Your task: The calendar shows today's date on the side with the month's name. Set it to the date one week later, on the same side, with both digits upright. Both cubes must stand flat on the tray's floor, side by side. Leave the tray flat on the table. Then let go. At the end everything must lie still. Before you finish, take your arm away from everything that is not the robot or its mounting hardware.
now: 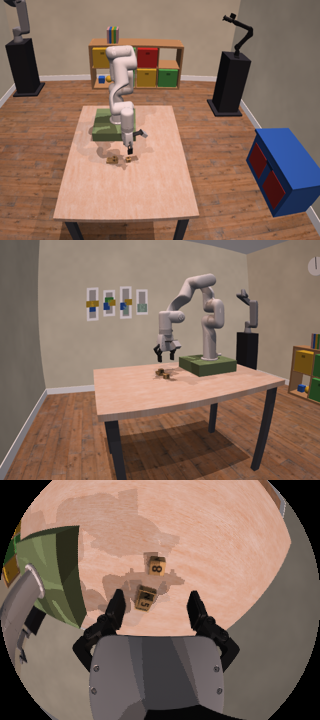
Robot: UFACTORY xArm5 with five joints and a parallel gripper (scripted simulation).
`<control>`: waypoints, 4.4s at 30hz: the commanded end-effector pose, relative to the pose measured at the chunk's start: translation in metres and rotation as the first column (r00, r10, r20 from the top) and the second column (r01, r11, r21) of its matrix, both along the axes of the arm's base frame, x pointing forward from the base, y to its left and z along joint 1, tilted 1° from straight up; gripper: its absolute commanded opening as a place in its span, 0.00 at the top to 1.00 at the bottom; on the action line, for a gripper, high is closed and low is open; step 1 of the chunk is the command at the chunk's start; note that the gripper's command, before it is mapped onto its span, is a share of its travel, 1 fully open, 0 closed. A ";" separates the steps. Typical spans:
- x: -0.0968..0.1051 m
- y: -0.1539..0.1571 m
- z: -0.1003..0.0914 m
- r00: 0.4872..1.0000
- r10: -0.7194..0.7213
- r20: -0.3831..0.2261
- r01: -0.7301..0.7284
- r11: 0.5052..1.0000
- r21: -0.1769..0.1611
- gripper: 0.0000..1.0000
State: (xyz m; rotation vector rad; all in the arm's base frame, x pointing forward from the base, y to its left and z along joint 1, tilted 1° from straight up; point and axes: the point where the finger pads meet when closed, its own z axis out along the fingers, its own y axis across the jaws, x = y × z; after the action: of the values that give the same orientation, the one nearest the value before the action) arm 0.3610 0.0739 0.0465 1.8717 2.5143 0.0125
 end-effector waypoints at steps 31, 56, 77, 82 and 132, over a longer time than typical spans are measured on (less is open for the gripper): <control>0.000 0.001 -0.008 0.445 0.896 -0.002 -0.896 0.445 -0.013 0.00; 0.000 0.001 -0.011 0.089 0.996 -0.007 -0.996 0.089 -0.015 0.53; 0.000 0.001 -0.011 0.089 0.996 -0.007 -0.996 0.089 -0.015 0.53; 0.000 0.001 -0.011 0.089 0.996 -0.007 -0.996 0.089 -0.015 0.53; 0.000 0.000 -0.055 0.088 0.996 -0.007 -0.996 0.088 -0.015 0.53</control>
State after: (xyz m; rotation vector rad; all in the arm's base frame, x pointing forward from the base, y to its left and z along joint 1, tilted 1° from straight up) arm 0.3603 0.0741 -0.0060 -0.3168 3.1142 0.0018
